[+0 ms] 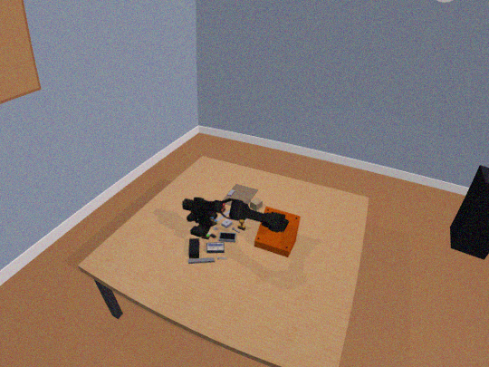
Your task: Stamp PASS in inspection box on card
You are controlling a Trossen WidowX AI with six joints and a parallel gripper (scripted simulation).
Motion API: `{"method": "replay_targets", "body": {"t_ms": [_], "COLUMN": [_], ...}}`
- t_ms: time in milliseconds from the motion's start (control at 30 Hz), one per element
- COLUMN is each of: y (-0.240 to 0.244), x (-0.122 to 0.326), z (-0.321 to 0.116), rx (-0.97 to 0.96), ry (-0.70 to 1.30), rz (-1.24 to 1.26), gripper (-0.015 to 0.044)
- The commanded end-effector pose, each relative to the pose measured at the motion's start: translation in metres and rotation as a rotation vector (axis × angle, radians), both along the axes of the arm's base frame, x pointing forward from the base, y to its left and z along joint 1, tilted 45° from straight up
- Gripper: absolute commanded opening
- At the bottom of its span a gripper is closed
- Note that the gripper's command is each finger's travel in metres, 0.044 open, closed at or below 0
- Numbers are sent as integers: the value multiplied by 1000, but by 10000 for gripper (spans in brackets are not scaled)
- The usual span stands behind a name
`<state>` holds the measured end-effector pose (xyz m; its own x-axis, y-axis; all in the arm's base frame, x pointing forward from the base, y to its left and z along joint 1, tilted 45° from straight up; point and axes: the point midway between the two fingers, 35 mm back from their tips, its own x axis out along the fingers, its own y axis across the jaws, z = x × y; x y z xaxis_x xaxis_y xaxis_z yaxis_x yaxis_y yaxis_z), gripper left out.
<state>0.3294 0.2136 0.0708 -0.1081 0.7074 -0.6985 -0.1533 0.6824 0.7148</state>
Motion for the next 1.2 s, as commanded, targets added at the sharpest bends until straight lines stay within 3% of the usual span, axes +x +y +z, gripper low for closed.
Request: {"method": "replay_targets", "body": {"t_ms": [0,1167], "y": [-1,-14], "x": [1,4], "z": [3,14], "rx": [6,10], "ry": [-2,1], "rz": [2,3], "gripper": [0,0]}}
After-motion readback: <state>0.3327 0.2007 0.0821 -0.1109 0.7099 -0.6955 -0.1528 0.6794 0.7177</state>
